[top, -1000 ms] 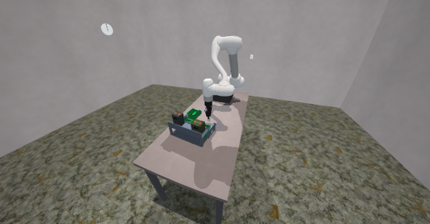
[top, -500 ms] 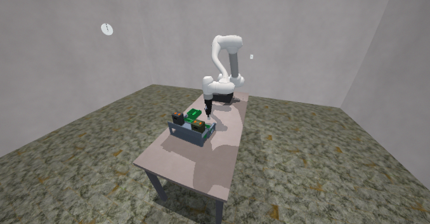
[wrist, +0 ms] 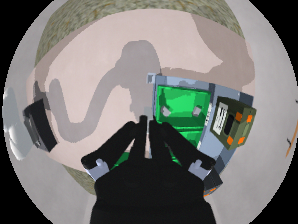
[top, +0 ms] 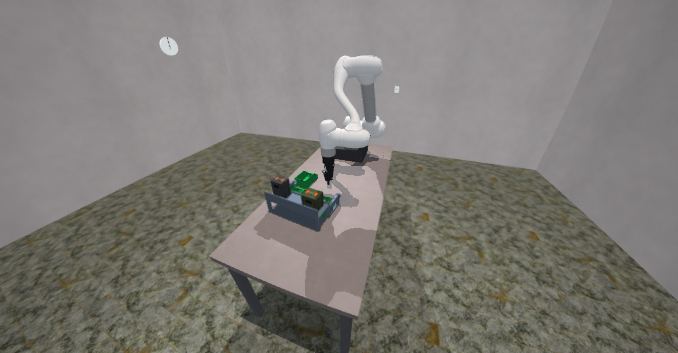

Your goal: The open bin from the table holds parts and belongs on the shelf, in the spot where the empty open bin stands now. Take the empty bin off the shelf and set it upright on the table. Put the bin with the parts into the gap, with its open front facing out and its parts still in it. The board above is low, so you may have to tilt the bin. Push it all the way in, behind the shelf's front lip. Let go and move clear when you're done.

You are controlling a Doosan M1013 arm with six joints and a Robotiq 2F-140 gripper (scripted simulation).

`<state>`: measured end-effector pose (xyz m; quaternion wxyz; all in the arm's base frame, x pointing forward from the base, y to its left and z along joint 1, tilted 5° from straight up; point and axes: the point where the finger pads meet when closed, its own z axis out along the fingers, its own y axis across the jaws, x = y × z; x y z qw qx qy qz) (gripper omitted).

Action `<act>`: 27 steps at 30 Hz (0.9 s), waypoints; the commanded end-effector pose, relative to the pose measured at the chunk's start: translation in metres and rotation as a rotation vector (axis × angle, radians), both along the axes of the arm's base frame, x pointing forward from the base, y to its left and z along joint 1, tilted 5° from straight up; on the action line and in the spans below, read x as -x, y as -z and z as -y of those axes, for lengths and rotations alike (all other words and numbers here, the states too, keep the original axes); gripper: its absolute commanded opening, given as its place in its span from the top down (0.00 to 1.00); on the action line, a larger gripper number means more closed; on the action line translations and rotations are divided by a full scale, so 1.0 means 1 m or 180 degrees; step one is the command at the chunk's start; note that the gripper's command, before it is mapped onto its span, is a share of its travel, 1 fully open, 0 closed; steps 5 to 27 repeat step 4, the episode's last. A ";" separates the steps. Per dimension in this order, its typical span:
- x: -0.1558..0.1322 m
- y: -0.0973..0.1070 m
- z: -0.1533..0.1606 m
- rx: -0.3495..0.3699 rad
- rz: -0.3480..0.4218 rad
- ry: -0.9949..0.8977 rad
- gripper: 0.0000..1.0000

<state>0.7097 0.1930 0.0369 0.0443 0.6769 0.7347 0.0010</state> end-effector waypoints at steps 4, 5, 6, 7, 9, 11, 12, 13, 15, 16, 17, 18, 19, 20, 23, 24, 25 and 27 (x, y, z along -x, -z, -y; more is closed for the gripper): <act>0.001 -0.002 -0.003 -0.0007 -0.0009 -0.0015 0.90; 0.001 -0.002 -0.003 -0.0007 -0.0009 -0.0015 0.90; 0.001 -0.002 -0.003 -0.0007 -0.0009 -0.0015 0.90; 0.001 -0.002 -0.003 -0.0007 -0.0009 -0.0015 0.90; 0.001 -0.002 -0.003 -0.0007 -0.0009 -0.0015 0.90; 0.001 -0.002 -0.003 -0.0007 -0.0009 -0.0015 0.90; 0.001 -0.002 -0.003 -0.0007 -0.0009 -0.0015 0.90; 0.001 -0.002 -0.003 -0.0007 -0.0009 -0.0015 0.90; 0.001 -0.002 -0.003 -0.0007 -0.0009 -0.0015 0.90; 0.001 -0.002 -0.003 -0.0007 -0.0009 -0.0015 0.90; 0.001 -0.002 -0.003 -0.0007 -0.0009 -0.0015 0.90; 0.001 -0.002 -0.003 -0.0007 -0.0009 -0.0015 0.90; 0.001 -0.002 -0.003 -0.0007 -0.0009 -0.0015 0.90; 0.001 -0.002 -0.003 -0.0007 -0.0009 -0.0015 0.90; 0.001 -0.002 -0.003 -0.0007 -0.0009 -0.0015 0.90; 0.001 -0.002 -0.003 -0.0007 -0.0009 -0.0015 0.90; 0.001 -0.002 -0.003 -0.0007 -0.0009 -0.0015 0.90; 0.001 -0.002 -0.003 -0.0007 -0.0009 -0.0015 0.90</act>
